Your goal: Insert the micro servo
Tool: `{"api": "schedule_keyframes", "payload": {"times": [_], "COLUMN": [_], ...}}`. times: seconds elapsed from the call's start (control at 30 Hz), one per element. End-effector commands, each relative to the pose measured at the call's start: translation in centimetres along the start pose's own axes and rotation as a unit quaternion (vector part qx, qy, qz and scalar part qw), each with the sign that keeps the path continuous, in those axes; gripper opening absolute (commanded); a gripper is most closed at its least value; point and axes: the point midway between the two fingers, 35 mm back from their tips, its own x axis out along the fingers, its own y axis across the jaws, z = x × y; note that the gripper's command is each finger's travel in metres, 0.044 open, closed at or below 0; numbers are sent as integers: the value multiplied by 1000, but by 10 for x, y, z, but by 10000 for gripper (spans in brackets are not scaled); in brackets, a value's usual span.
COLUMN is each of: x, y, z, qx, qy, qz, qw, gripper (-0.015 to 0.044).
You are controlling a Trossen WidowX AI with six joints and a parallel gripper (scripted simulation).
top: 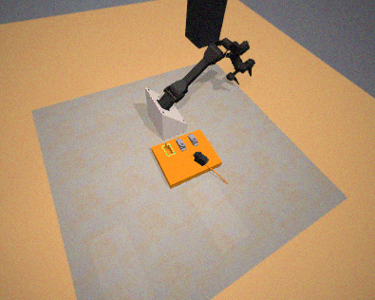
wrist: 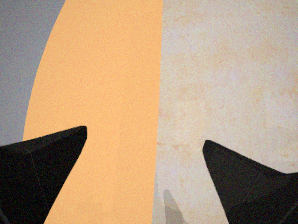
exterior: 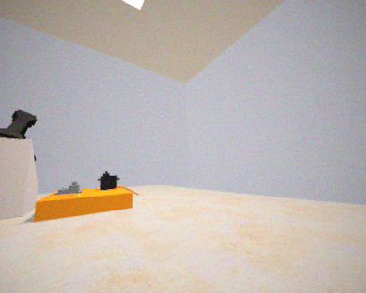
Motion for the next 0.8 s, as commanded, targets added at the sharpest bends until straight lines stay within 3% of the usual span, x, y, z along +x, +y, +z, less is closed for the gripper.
{"api": "schedule_keyframes", "payload": {"times": [0.0, 0.77], "x": [24, 114], "y": [-13, -84], "z": [18, 146], "qx": [6, 52], "qy": [-11, -91], "qz": [-24, -149], "qw": [1000, 983], "gripper": [440, 440]}}
